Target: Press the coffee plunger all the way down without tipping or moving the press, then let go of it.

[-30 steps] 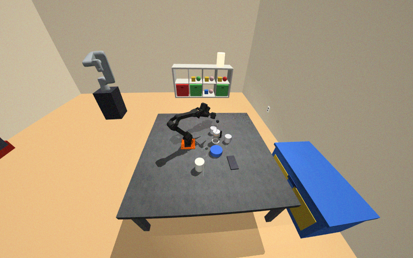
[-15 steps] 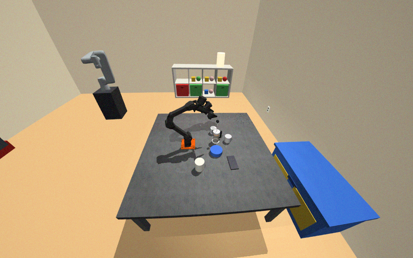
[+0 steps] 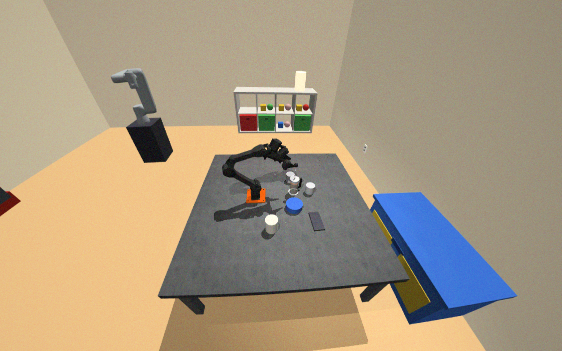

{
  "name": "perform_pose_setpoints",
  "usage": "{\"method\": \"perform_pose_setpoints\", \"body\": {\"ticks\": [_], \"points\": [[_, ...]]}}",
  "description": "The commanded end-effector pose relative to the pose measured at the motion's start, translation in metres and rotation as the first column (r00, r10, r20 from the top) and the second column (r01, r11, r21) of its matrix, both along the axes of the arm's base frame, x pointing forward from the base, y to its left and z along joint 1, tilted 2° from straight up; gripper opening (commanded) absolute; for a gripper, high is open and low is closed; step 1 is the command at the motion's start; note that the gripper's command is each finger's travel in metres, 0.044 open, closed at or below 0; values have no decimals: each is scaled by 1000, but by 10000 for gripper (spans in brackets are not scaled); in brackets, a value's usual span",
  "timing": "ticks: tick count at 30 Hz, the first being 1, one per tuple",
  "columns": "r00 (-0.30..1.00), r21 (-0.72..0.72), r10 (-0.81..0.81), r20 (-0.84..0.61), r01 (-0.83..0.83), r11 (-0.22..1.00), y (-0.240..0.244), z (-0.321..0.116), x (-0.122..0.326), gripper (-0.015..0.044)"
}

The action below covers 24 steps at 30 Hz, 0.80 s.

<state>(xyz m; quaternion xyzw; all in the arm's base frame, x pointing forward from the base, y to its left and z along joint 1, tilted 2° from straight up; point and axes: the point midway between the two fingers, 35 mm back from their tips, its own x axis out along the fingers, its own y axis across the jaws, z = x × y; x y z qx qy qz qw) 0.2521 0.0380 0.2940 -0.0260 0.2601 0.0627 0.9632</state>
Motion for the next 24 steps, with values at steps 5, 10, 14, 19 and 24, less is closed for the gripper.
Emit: {"method": "perform_pose_setpoints", "body": {"ticks": [5,10,14,19,24], "points": [[1000,2,-8,0,8,1000,0,-7,9,440],[1000,2,-8,1,8,1000,1,-11,16,440],[1000,2,-8,2,8,1000,2,-14,21,440],[1000,2,-8,2,8,1000,2,-18,28,440],[1000,2,-8,3,8,1000,3,-21,32,440]]}}
